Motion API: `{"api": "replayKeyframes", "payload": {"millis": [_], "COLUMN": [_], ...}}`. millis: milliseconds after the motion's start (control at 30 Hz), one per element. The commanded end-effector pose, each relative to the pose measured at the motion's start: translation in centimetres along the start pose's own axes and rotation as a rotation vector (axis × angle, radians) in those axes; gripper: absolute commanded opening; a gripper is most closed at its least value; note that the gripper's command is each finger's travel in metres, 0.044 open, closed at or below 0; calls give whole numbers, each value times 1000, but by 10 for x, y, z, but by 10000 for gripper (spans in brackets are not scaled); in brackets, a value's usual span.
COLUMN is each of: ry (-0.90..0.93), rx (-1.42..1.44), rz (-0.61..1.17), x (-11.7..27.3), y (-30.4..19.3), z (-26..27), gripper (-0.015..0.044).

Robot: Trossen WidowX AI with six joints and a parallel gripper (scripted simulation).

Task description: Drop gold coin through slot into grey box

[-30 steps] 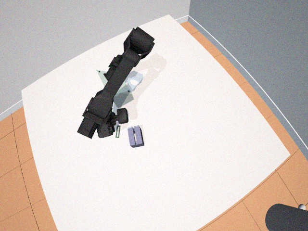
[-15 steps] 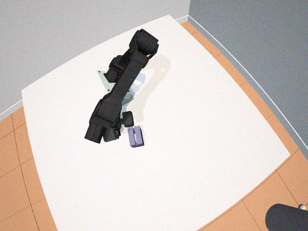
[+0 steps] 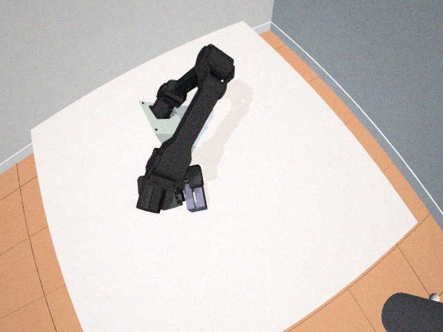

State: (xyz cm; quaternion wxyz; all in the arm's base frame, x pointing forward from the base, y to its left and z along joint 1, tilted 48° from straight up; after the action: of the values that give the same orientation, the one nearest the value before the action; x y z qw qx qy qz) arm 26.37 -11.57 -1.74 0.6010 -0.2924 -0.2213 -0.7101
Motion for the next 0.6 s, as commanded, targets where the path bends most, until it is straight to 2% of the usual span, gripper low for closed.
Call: {"api": "replayKeyframes", "payload": {"millis": [0, 567], "ry": [4, 14], "rx": [1, 4], "rz": [-1, 1], "x": [0, -2], "y": [9, 35], "z": [9, 38], "gripper": [0, 0]}}
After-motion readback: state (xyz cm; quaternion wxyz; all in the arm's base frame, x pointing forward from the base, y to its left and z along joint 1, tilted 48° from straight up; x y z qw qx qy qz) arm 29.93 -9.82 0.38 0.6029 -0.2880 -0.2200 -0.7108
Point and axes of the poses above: the point midway between the two fingers, 35 mm back from their tips, its own x axis back along the fingers, its own z axis across the jaws, y = z × x, the point moved 4 cm from there along x, back along the fingers, and after that the axes turned 15 degrees about x, right-handed, at the moved point
